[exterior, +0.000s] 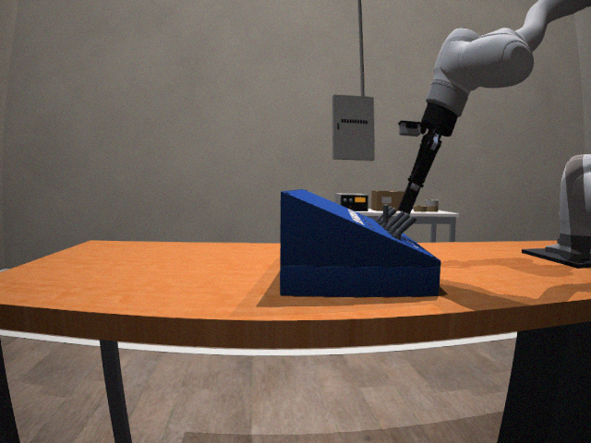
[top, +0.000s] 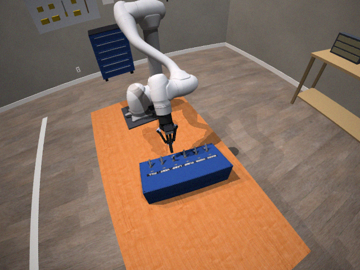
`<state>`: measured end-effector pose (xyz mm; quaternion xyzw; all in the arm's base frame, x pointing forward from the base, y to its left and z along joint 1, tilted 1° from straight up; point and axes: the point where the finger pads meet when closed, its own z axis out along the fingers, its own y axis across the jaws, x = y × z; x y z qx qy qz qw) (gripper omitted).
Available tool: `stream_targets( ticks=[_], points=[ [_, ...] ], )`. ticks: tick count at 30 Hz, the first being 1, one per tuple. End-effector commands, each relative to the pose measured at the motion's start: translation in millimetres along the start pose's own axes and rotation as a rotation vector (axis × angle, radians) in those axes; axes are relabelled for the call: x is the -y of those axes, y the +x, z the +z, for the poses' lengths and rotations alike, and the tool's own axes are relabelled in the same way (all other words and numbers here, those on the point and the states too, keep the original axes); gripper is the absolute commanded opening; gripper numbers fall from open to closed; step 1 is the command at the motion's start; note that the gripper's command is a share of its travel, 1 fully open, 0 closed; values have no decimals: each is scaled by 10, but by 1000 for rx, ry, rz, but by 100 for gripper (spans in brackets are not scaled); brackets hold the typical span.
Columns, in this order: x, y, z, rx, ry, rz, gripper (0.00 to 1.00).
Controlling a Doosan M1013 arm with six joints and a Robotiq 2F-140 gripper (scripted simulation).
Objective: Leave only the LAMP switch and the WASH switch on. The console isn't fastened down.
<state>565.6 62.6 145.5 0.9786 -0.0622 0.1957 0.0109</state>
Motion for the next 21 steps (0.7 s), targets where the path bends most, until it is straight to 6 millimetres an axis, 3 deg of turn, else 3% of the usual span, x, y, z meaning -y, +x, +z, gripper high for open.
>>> stream_targets(
  ticks=[1, 12, 21],
  points=[
    [2, 7, -177, -1, 1, 0, 10],
    [1, 6, -803, -1, 1, 0, 10],
    [1, 6, -901, -1, 1, 0, 10]
  ],
)
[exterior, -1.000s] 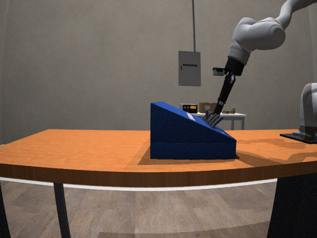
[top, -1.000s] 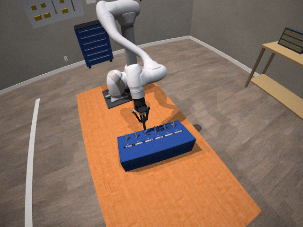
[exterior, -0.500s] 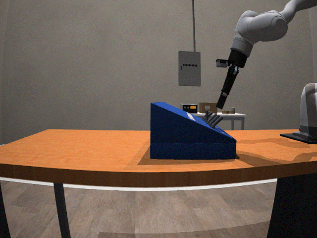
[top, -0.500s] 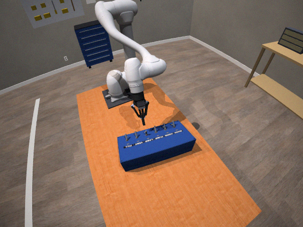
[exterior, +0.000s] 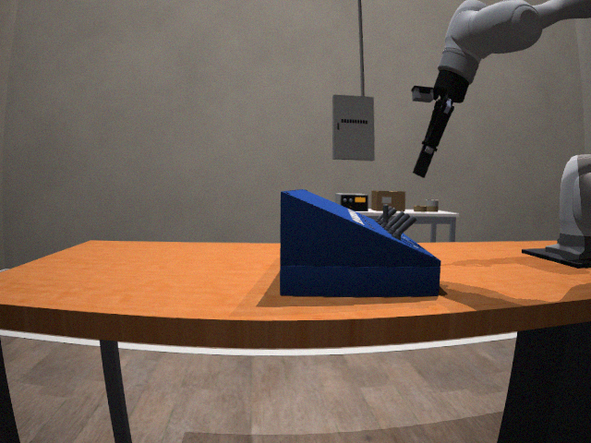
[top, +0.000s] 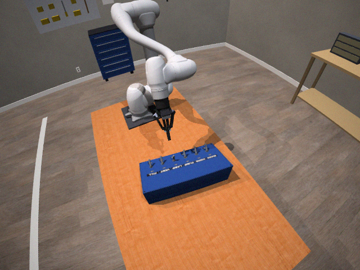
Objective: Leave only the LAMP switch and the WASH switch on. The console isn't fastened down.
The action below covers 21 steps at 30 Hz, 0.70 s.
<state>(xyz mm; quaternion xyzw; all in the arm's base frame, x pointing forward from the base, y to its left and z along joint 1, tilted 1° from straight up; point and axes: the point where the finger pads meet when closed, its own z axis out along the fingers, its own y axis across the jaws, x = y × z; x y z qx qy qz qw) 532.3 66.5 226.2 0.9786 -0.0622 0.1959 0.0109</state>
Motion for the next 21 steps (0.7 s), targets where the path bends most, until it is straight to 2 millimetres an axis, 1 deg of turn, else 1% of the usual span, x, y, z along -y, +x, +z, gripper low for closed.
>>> stream_targets(
  ticks=[1, 2, 3, 4, 5, 8, 10, 11, 14, 21],
  points=[
    [7, 5, -28, 0, 1, 0, 10],
    [40, 7, -26, 0, 1, 0, 10],
    [118, 10, -21, 2, 1, 0, 10],
    [249, 14, -13, 5, 1, 0, 10],
    [431, 14, -5, 8, 1, 0, 10],
    [630, 8, 2, 10, 1, 0, 10],
    [630, 8, 2, 10, 1, 0, 10],
    [865, -8, 7, 12, 1, 0, 10],
    [1066, -28, 8, 12, 1, 0, 10],
    [1621, -118, -1, 9, 0, 0, 10]
  ],
)
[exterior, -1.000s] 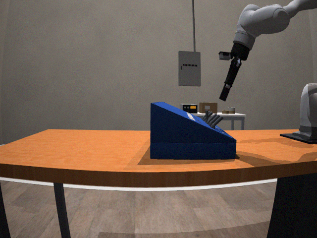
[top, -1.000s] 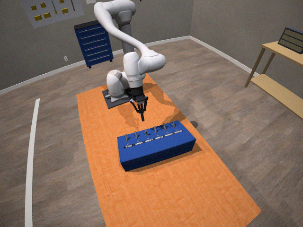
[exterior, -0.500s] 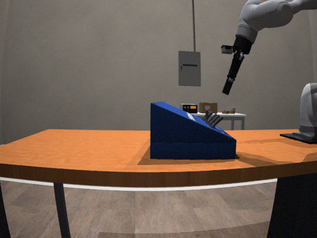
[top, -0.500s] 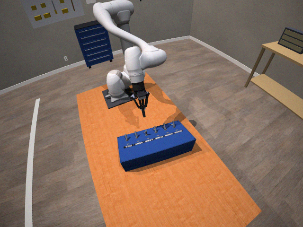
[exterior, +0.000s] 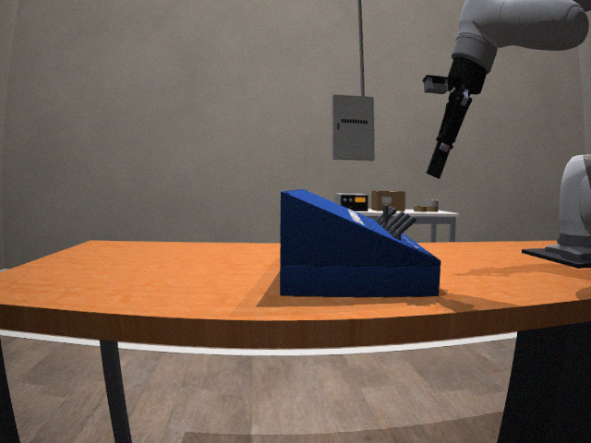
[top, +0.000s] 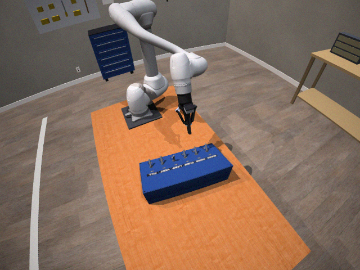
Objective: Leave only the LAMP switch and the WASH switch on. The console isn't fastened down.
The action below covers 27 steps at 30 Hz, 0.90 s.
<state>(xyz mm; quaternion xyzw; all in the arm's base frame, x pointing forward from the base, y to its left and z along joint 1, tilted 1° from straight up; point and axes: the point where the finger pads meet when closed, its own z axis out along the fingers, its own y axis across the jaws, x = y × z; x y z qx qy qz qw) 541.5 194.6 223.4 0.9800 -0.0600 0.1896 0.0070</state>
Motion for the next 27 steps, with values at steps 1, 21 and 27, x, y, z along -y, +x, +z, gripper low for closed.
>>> stream_targets(
  ticks=[1, 21, 27],
  points=[
    [418, -57, -2, -6, -8, 3, 10],
    [879, -176, -22, -14, -7, 3, 10],
    [879, -176, -22, -14, -7, 3, 10]
  ],
)
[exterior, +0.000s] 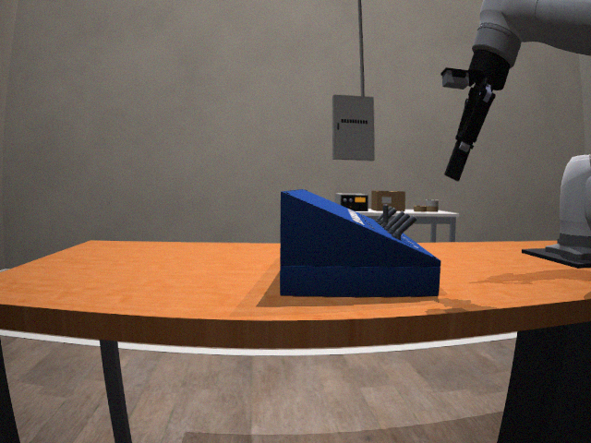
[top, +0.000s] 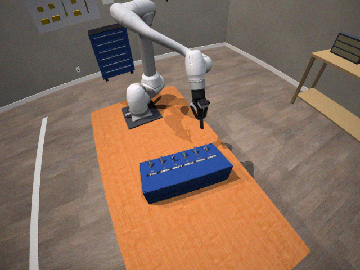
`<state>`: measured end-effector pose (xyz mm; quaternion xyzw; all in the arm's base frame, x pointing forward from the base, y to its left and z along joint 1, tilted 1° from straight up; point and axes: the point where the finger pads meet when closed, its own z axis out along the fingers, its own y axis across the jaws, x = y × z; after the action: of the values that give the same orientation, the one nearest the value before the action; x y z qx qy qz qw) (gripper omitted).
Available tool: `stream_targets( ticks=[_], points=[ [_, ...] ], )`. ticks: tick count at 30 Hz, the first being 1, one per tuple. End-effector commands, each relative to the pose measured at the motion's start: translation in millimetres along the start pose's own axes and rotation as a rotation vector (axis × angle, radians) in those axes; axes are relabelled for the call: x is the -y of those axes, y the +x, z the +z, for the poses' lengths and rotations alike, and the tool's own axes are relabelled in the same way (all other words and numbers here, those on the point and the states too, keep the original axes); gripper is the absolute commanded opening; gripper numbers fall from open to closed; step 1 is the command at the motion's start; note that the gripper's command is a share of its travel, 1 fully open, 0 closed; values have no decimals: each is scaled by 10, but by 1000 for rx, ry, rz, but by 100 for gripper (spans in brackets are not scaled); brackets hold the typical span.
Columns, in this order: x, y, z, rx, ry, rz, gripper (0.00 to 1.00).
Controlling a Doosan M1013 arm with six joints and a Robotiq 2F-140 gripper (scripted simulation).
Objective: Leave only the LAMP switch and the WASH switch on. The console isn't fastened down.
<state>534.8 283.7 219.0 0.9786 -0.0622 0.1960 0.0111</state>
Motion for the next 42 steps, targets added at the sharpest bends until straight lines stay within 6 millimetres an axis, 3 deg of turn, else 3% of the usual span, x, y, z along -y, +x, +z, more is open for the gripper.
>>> stream_targets(
  ticks=[1, 30, 42],
  points=[
    [3, 4, -5, -1, 1, 0, 10],
    [3, 5, 47, -1, 1, 0, 10],
    [3, 5, 316, -1, 1, 0, 10]
  ],
)
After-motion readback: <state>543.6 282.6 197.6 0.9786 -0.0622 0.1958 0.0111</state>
